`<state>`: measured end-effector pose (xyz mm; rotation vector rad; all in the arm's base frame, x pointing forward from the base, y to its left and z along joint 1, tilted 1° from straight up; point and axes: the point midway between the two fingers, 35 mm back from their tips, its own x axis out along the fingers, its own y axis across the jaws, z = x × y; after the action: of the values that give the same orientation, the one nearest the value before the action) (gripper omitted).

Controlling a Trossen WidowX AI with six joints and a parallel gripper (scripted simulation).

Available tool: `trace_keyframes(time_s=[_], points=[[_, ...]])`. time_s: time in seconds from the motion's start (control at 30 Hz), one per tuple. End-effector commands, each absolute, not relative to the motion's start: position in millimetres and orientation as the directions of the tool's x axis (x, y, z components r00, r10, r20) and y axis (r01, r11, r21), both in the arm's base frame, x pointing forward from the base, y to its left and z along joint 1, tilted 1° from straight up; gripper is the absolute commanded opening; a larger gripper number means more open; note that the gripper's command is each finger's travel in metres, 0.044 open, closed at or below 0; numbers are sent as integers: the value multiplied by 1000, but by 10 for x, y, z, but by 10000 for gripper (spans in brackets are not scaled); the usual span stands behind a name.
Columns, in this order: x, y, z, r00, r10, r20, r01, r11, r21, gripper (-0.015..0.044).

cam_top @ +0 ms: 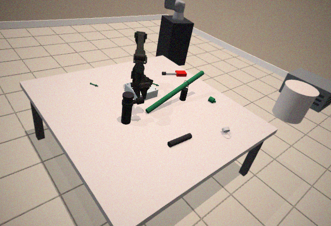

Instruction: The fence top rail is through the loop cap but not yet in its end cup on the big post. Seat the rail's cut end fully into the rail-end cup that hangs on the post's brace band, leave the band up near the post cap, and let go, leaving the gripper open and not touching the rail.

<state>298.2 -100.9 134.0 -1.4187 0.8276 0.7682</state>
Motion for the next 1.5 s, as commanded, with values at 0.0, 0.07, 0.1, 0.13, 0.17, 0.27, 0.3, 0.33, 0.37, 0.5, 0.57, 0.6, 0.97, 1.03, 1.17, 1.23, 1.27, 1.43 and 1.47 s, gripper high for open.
trace_keyframes(time_s=[0.0, 0.07, 0.1, 0.13, 0.17, 0.27, 0.3, 0.33, 0.37, 0.5, 0.57, 0.6, 0.97, 1.03, 1.17, 1.23, 1.27, 1.43, 1.47], points=[[3006, -1006, 1238, 511, -31, -859, -859, 25, -511, 440], [3022, -1007, 1210, 511, -31, -859, -859, 25, -511, 440], [3031, -1008, 1196, 511, -31, -859, -859, 25, -512, 440], [3039, -1008, 1182, 511, -31, -859, -859, 25, -512, 440], [3047, -1008, 1167, 511, -31, -859, -859, 25, -512, 440], [3071, -1009, 1125, 511, -31, -859, -859, 25, -512, 440], [3079, -1009, 1110, 511, -31, -859, -859, 25, -512, 440], [3086, -1009, 1096, 511, -31, -859, -859, 25, -512, 440], [3094, -1009, 1082, 511, -31, -859, -859, 25, -512, 440], [3123, -1008, 1024, 511, -31, -859, -859, 25, -512, 440], [3137, -1007, 995, 512, -31, -859, -858, 25, -512, 440], [3144, -1006, 981, 512, -31, -859, -858, 25, -512, 440], [3174, -1004, 916, 512, -31, -859, -858, 25, -513, 361], [3174, -1004, 916, 512, -31, -859, -858, 25, -513, 309], [3174, -1004, 916, 512, -31, -859, -858, 25, -513, 204], [3174, -1004, 916, 512, -31, -859, -858, 25, -513, 151], [3174, -1004, 916, 512, -31, -859, -858, 25, -513, 125], [3171, -1004, 916, 512, -29, -859, -858, 22, -512, 33], [3164, -1004, 915, 512, -26, -859, -859, 16, -512, 7]])
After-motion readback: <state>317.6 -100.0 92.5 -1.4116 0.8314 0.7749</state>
